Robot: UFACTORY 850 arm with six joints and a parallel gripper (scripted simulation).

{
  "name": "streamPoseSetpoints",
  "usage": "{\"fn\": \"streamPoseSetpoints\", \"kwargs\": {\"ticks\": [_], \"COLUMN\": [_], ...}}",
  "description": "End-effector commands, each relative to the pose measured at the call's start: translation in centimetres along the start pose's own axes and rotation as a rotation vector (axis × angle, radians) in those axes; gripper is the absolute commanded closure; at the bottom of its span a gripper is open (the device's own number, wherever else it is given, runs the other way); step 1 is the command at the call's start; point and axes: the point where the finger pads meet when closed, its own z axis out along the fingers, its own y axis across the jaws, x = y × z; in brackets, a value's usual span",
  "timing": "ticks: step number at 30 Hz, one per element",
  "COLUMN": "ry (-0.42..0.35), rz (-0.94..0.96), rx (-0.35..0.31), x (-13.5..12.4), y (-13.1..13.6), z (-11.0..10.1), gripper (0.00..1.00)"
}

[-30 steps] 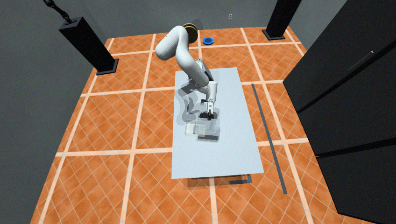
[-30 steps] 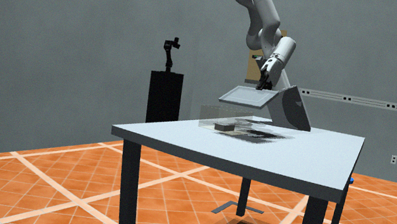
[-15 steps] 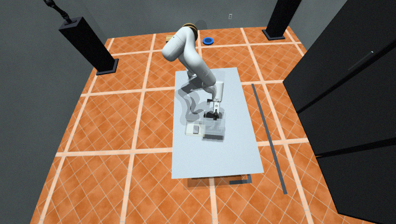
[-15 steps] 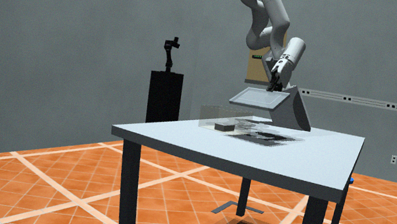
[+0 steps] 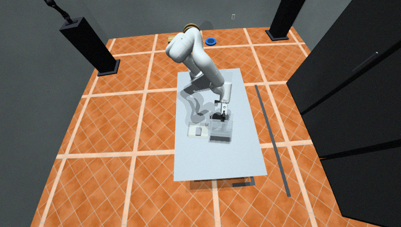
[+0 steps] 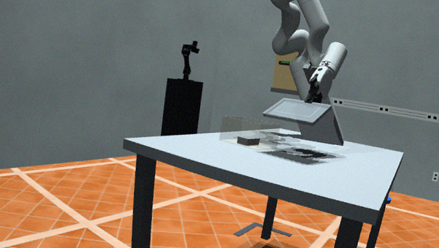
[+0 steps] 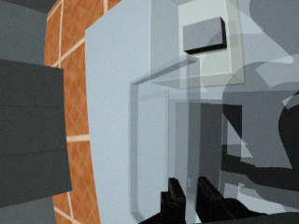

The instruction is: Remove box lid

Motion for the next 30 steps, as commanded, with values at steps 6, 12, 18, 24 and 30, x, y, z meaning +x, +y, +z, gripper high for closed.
{"fn": "streamPoseSetpoints", "kwargs": {"ticks": [6,12,18,24,30], "ry": [0.000,0.000,0.000,0.000,0.000], "rz": [0.001,0.001,0.001,0.001,0.001], "rx": [0.001,0.001,0.001,0.001,0.001], "x": [-2.1,-2.9,-3.8,-4.4,-4.7], "y": [0.1,0.1,0.2,0.3,0.3], "z": [-0.2,-0.2,-0.3,-0.4,-0.4], "gripper": [1.00,1.00,1.00,1.00,1.00]}}
